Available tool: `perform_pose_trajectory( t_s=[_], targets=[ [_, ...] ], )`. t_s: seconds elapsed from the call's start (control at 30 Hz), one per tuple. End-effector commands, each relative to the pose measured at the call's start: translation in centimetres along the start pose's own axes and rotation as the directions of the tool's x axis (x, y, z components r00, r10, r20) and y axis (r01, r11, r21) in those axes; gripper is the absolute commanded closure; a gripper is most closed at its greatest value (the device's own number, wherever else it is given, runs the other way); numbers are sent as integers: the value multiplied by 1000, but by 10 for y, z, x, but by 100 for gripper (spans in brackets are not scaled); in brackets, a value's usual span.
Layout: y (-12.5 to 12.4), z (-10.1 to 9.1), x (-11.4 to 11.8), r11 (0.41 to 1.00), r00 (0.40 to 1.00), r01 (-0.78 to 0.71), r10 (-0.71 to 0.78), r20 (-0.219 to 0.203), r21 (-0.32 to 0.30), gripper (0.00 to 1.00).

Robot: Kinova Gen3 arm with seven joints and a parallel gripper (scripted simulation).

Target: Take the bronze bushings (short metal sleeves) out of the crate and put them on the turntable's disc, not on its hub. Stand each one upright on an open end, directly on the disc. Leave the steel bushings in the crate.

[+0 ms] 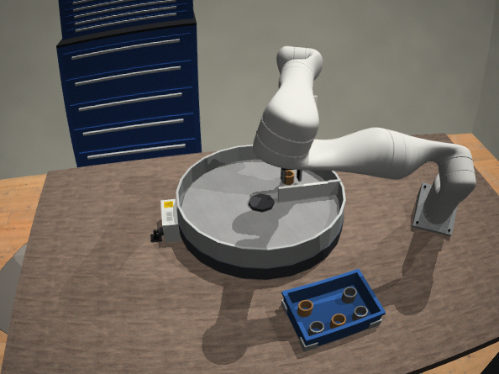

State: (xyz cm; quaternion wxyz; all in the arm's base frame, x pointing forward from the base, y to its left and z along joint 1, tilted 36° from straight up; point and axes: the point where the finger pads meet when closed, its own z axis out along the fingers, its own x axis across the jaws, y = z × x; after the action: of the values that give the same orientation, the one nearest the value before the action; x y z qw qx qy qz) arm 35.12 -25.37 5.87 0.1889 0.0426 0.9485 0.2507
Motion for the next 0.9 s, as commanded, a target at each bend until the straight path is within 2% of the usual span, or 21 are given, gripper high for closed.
perform_pose_trajectory(
  t_s=[0.0, 0.37, 0.87],
  targets=[
    [0, -13, -2, 1000, 1000, 1, -1, 6, 0, 23],
    [0, -53, -2, 1000, 1000, 2, -2, 6, 0, 23],
    [0, -56, -2, 1000, 1000, 2, -2, 6, 0, 23]
  ],
)
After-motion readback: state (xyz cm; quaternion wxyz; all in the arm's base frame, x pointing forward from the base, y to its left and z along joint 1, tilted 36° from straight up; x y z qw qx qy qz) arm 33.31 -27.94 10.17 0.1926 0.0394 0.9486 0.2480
